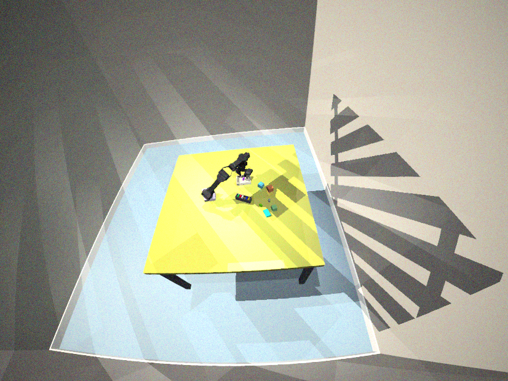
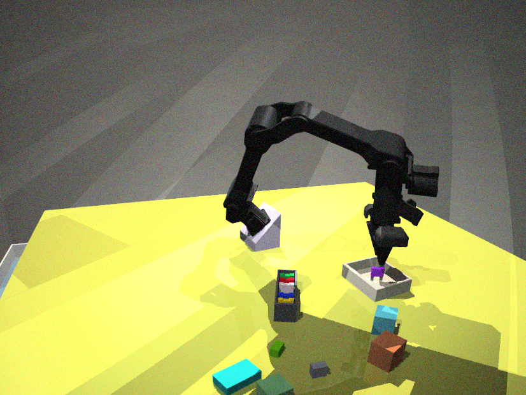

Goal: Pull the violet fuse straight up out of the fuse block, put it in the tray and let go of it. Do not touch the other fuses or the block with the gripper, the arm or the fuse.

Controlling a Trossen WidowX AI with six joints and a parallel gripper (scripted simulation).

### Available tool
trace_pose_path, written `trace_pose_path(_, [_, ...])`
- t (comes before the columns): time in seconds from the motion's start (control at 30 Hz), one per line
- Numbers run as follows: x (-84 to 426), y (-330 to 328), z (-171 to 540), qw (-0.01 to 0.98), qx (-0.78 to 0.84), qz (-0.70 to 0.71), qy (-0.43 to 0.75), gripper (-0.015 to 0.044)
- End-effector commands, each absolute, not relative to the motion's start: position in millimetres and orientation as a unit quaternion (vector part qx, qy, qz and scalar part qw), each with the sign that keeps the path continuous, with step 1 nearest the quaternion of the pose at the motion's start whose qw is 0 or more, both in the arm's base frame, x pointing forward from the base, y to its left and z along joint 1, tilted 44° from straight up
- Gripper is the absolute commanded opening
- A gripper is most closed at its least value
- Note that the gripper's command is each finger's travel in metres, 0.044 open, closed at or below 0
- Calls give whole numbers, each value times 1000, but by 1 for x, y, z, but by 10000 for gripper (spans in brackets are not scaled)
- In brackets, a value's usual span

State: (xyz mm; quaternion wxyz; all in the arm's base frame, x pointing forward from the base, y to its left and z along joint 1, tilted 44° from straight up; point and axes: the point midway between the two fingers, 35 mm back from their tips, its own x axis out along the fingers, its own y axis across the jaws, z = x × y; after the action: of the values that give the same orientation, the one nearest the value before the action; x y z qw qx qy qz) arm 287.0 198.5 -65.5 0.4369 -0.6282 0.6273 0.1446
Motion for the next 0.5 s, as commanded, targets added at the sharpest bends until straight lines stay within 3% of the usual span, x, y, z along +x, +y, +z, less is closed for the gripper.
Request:
trace_pose_path(0.0, [287,199,-65,437,-628,144,627,315])
trace_pose_path(0.47, [280,222,-38,433,-630,144,628,330])
